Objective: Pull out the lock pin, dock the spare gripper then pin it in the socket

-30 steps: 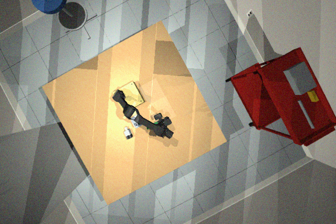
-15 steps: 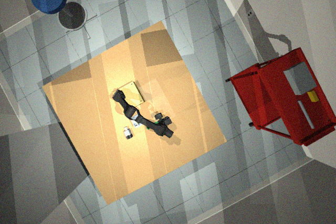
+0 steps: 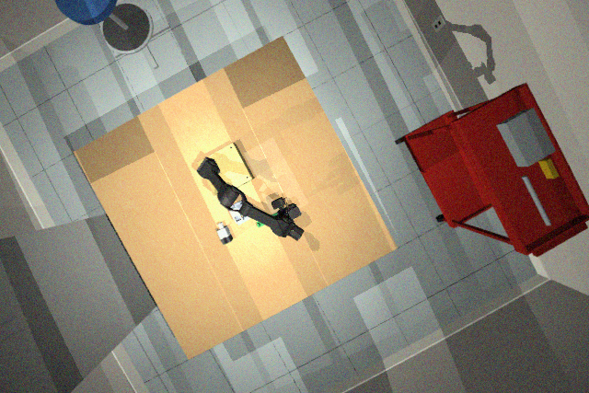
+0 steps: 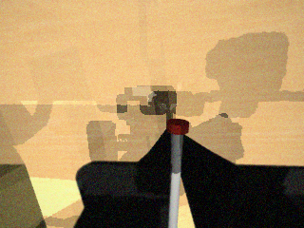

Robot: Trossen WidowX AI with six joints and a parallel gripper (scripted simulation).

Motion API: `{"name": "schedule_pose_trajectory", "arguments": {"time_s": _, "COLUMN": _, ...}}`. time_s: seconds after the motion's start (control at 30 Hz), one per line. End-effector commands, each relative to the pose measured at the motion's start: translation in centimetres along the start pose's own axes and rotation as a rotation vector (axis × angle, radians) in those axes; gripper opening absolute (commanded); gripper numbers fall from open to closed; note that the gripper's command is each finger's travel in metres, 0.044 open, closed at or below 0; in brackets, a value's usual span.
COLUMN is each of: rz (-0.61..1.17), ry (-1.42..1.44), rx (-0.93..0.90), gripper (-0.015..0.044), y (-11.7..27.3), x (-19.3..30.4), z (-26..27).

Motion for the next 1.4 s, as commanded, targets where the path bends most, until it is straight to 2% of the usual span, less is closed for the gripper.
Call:
{"name": "schedule_pose_trajectory", "arguments": {"time_s": 0.0, "rz": 0.001, "ry": -0.002, "rx": -0.002, "gripper": 0.0, "y": -0.7, "x": 0.1, "z": 0.1}}
{"name": "schedule_pose_trajectory", "arguments": {"time_s": 0.73, "rz": -0.002, "ry": -0.001, "rx": 0.006, "gripper": 0.0, "y": -2.5, "x": 0.4, "z": 0.1}}
{"name": "schedule_pose_trajectory", "arguments": {"time_s": 1.0, "rz": -0.002, "ry": 0.001, "rx": 0.005, "gripper": 0.02, "y": -2.4, "x": 0.3, "z": 0.1}}
{"name": "schedule_pose_trajectory", "arguments": {"time_s": 1.37, "rz": 0.003, "ry": -0.001, "rx": -0.008, "gripper": 0.02, "y": -0.8, "x": 0.2, "z": 0.3}}
Point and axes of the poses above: the point midway between the two fingers, 35 mm back from their tips, its own y axis back along the fingers, its own z axis across the jaws, x = y × z, the point moved 8 cm from there along y, back along the fingers, and after that the axes turned 10 degrees about y, right-handed, at the moved point
